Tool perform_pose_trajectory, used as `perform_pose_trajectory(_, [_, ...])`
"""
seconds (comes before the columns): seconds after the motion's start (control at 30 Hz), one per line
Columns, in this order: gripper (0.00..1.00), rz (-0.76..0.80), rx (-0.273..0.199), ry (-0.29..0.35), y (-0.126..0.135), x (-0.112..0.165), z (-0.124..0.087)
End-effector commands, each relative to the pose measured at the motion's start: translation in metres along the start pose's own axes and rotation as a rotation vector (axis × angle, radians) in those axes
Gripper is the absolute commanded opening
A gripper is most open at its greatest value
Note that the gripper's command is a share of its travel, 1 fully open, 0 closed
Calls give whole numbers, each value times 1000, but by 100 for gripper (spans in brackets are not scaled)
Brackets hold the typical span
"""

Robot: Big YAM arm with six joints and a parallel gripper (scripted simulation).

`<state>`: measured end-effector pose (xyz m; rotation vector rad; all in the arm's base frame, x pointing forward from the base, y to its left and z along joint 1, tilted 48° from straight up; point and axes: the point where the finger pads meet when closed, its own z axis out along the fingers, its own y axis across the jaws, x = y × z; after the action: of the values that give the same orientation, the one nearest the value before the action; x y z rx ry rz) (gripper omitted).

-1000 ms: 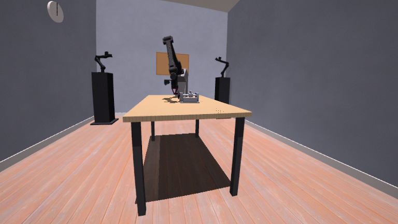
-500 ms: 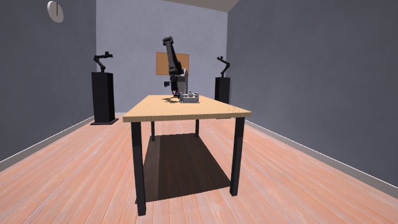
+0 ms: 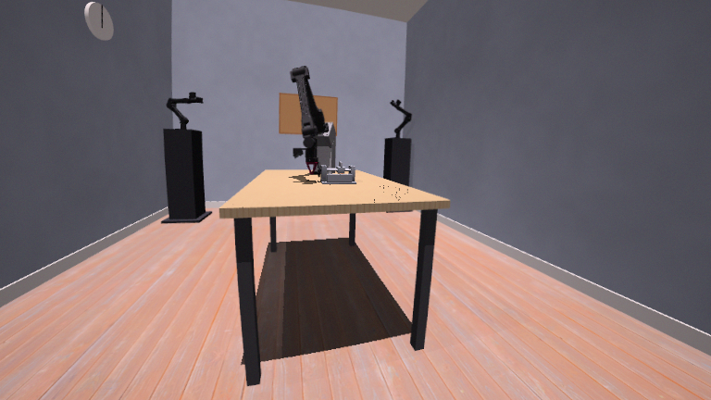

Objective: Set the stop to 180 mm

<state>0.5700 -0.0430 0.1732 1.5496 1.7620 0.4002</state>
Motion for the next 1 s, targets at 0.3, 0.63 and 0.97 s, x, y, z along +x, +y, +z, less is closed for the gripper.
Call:
perform_pose_trajectory(0.3, [6, 3, -23, -15, -3, -8, 18])
perform_pose_trajectory(0.63, [6, -2, -10, -12, -23, -5, 25])
perform_pose_trajectory(0.97, [6, 0, -10, -12, -28, -5, 27])
